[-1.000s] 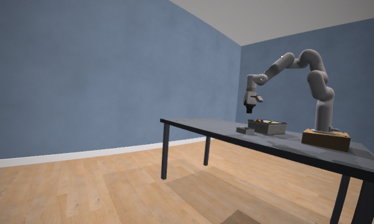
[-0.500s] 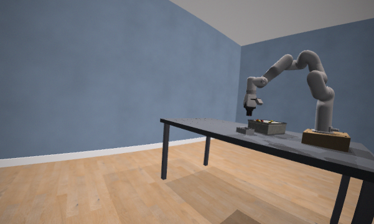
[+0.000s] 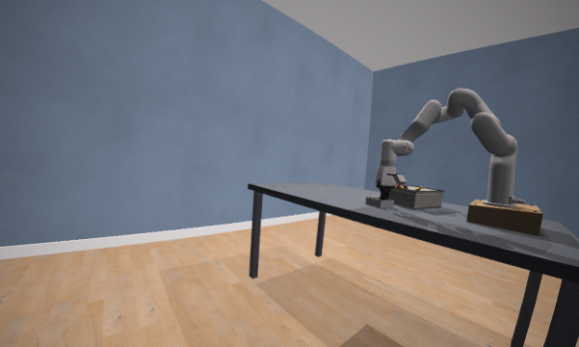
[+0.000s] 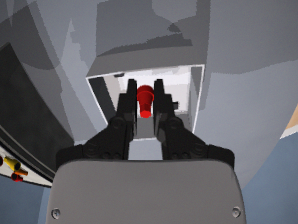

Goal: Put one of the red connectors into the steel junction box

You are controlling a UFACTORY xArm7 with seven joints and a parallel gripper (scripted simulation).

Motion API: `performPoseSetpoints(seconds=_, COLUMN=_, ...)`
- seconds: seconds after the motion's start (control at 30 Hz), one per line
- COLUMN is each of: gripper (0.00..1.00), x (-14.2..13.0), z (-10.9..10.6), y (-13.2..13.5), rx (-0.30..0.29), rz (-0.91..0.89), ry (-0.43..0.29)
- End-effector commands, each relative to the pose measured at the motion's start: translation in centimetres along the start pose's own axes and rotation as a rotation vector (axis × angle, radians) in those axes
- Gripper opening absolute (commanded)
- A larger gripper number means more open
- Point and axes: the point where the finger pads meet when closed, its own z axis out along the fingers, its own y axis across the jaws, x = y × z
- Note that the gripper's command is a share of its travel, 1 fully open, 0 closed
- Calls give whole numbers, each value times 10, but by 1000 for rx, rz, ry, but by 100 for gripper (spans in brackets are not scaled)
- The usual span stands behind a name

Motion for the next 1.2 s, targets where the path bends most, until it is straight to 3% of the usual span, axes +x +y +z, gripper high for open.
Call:
performPoseSetpoints(seconds=0.0, gripper=2, x=-7, z=20, y=5, rx=-1, rz=4, ry=-17)
performPoseSetpoints(seconds=0.4, gripper=2, x=-8, z=28, y=5, rx=-1, rz=4, ry=-17)
performPoseSetpoints(seconds=0.43, gripper=30, x=-8, z=28, y=5, rx=-1, rz=4, ry=-17)
performPoseSetpoints(seconds=1.17, gripper=30, x=-8, z=28, y=5, rx=-1, rz=4, ry=-17)
